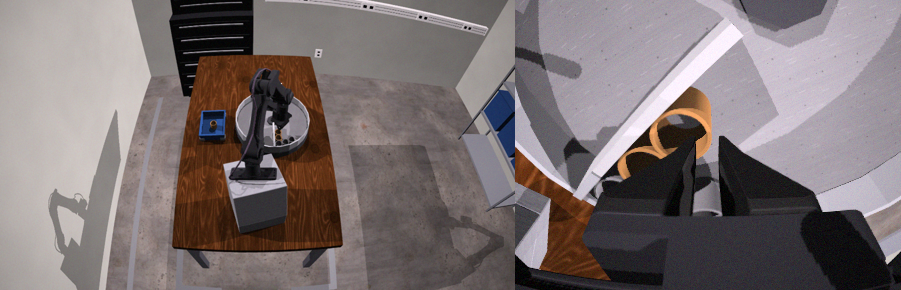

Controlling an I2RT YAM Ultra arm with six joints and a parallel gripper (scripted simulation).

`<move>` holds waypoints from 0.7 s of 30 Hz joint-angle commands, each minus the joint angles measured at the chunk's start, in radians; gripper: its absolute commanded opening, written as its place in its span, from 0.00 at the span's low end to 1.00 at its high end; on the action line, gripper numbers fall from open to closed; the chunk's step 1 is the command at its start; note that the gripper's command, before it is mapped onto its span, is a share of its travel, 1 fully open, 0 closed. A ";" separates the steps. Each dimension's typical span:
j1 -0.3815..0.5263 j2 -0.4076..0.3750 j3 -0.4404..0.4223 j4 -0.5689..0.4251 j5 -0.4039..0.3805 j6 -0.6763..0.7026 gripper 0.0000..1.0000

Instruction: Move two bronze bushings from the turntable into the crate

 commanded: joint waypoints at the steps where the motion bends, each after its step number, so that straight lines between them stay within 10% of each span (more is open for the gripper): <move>1: -0.011 -0.012 0.026 -0.003 -0.006 0.011 0.15; 21: -0.014 -0.018 -0.026 0.013 -0.006 0.011 0.15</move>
